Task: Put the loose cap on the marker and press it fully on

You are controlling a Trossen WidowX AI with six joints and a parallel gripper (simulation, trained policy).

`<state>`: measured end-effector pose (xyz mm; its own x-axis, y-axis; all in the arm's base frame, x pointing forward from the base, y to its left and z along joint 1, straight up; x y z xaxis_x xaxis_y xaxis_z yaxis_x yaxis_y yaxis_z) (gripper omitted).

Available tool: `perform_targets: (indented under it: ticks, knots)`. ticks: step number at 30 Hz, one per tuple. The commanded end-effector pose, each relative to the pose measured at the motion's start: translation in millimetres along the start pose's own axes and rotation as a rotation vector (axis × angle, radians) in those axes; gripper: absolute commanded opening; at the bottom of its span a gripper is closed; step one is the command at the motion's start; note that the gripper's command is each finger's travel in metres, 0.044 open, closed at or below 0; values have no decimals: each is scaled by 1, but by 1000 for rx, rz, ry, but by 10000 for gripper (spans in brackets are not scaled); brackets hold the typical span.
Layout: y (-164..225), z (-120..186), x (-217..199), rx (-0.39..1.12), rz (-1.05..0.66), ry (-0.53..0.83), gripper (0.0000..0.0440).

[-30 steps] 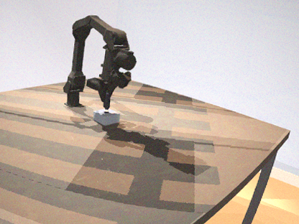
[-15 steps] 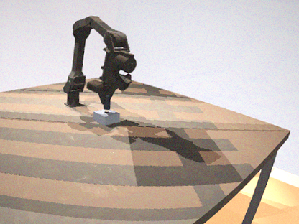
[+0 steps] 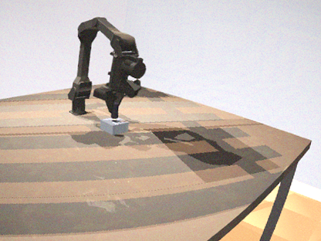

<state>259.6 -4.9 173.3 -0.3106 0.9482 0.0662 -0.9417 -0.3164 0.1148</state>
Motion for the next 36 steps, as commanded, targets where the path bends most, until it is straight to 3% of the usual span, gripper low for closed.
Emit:
perform_targets:
  ticks: [1,26,29,36]
  knots:
    - [5,-17,-1,60,11,-2,102]
    - [6,-20,-3,51,55,15,136]
    - [11,-20,0,59,65,2,173]
    - [18,-15,4,47,89,6,353]
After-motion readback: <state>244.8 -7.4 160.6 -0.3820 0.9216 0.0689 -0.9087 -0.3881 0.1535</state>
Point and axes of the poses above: the point midway between the two fingers, 35 mm back from their tips, its own z axis back along the fingers, its own x axis across the jaws, y = z × x, the point moved 7 cm from there along z, back along the fingers, and after that the axes turned 5 degrees about z, right-handed, at the moved point
